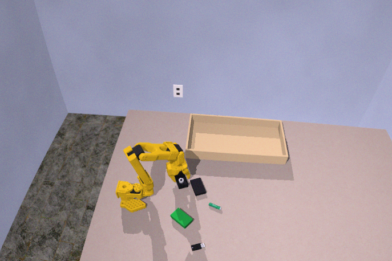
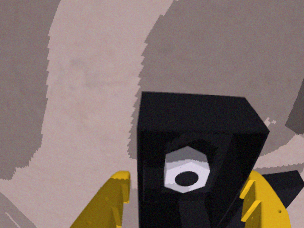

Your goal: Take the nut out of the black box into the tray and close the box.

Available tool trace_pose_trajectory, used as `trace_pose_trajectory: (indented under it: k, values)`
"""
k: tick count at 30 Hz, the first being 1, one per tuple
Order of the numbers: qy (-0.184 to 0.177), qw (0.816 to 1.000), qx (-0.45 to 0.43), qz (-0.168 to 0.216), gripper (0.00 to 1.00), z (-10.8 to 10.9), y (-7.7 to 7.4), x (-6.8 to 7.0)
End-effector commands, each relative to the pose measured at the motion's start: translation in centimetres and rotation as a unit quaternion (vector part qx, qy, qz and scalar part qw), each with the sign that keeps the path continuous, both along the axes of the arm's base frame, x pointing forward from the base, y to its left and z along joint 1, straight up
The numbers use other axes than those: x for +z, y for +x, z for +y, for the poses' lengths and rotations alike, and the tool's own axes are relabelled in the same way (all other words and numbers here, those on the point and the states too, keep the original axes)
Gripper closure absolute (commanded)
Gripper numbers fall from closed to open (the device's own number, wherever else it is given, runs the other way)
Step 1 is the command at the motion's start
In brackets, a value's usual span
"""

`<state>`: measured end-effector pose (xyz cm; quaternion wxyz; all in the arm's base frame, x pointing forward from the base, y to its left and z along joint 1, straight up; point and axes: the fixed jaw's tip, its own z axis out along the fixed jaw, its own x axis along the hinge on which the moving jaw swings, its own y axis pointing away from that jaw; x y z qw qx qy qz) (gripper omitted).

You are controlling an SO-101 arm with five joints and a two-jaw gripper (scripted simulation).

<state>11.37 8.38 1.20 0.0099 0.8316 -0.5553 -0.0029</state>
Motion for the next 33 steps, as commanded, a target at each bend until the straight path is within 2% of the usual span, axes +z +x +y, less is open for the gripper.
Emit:
trace_pose_trajectory:
  k: [1,33]
  values:
    - [0.007,1.000,0.000,-0.008,0.71,0.32,0.12,0.00]
    - [0.007,1.000,0.000,-0.008,0.74,0.32,0.12,-0.01]
